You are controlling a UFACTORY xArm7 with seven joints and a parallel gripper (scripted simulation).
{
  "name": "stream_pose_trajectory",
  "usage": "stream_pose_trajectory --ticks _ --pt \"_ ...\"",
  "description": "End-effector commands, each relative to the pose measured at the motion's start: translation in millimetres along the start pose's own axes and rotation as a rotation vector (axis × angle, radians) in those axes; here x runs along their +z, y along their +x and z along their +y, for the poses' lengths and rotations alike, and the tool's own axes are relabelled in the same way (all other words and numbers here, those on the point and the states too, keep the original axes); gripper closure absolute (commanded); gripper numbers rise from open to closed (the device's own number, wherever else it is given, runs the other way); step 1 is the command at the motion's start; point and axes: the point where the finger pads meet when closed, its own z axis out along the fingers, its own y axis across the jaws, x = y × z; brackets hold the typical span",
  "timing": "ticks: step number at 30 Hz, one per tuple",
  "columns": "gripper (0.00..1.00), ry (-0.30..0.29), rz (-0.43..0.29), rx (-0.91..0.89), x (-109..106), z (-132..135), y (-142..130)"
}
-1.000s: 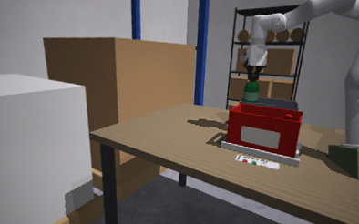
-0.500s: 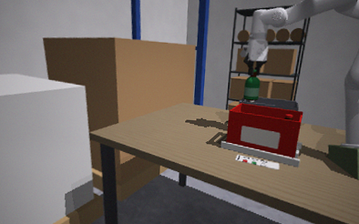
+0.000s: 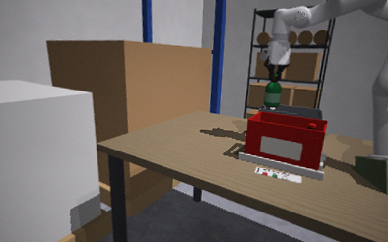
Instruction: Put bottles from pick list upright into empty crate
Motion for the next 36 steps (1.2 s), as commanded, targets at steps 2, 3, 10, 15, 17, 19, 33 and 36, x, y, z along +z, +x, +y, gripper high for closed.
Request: stream_pose_trajectory --ticks 2,3,10,15,17,19,33,36 --pt "1.0 0.004 0.004 -0.001 -2 -2 -5" --pt "1.0 0.004 0.004 -0.001 -2 -3 -7" --pt "1.0 0.004 0.004 -0.001 -2 -5 -21" --pt "1.0 0.004 0.004 -0.001 -2 -7 -31" --pt "1.0 0.004 0.004 -0.001 -2 -8 -33" --pt "1.0 0.004 0.004 -0.001 -2 -8 -35" --pt "1.0 0.004 0.004 -0.001 -2 -13 -62" --pt "1.0 0.004 0.004 -0.001 -2 -14 -64"
